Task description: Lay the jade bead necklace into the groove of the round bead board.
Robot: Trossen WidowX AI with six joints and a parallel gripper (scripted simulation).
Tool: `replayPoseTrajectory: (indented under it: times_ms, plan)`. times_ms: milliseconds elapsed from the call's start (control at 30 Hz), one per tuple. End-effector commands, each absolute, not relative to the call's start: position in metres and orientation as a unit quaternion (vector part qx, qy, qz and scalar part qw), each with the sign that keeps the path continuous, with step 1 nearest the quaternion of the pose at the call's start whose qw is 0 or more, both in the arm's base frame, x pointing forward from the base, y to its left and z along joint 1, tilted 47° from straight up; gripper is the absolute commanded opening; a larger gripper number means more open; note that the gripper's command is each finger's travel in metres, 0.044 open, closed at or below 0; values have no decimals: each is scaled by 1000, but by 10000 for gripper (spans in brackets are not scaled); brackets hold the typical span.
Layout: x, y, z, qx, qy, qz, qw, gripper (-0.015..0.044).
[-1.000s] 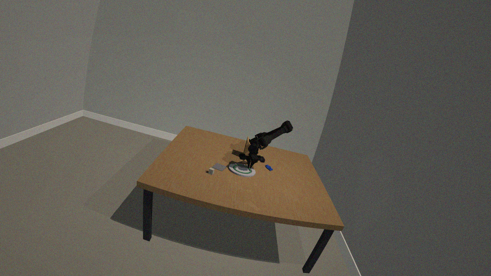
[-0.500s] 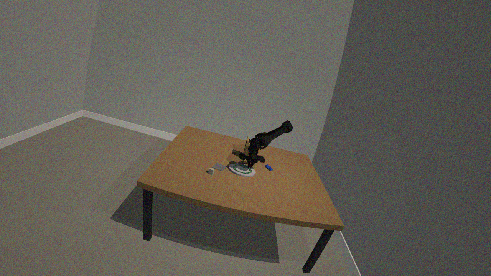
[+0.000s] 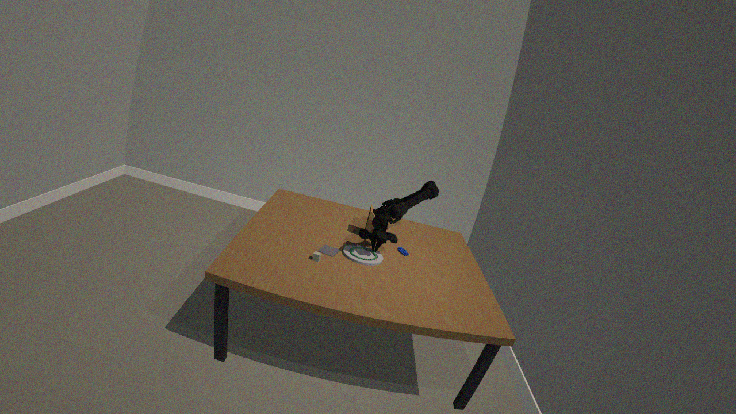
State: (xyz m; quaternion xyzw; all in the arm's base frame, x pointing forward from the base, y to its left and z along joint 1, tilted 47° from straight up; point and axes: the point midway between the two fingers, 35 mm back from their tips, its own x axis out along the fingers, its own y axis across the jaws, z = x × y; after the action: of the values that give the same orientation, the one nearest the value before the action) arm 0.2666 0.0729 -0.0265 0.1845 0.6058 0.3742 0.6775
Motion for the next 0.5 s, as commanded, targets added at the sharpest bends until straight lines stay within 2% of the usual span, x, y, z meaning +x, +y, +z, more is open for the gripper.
replayPoseTrajectory:
  times_ms: [0,233,467]
  plan:
    - [267,73,-23,184,604,373,680,0]
    - [267,79,-29,184,604,373,680,0]
    - [267,76,-27,183,605,374,679,184]
